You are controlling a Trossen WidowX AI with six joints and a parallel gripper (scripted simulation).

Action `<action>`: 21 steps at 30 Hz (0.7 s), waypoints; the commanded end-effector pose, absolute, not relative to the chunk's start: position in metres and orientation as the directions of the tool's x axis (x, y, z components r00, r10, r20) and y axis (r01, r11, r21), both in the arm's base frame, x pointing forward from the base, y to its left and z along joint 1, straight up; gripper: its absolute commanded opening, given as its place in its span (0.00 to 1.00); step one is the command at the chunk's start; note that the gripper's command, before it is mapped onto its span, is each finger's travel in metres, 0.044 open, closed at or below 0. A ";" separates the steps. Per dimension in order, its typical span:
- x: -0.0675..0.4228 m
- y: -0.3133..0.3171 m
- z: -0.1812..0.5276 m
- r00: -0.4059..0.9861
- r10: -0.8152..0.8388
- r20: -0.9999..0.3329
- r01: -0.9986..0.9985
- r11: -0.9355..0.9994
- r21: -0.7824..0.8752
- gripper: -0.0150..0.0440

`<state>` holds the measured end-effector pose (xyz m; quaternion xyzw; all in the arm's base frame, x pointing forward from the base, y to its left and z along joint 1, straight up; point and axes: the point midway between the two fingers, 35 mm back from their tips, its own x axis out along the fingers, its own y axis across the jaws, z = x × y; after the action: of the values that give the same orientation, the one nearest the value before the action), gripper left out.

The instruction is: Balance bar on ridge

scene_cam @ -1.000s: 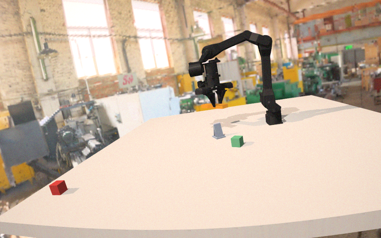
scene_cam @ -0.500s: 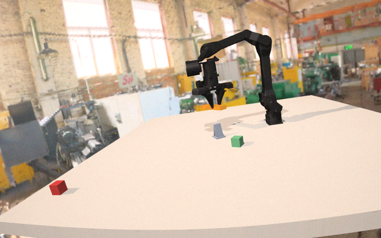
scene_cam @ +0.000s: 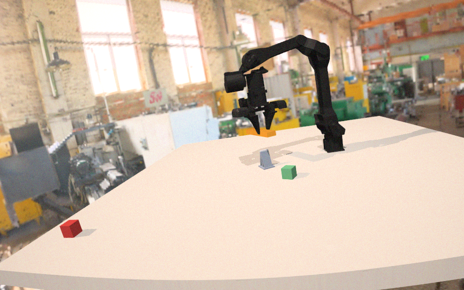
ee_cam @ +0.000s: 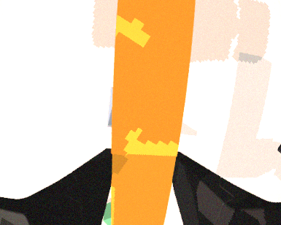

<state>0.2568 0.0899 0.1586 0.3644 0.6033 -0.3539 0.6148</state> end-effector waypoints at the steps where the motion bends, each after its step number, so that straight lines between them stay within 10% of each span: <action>1: 0.254 0.108 0.160 0.022 0.009 -1.000 0.890 0.456 0.024 0.25; 21: 0.252 0.131 0.145 0.022 0.011 -1.000 0.905 0.424 0.025 0.25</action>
<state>0.2524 0.1299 0.1519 0.3862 0.5909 -0.3703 0.6038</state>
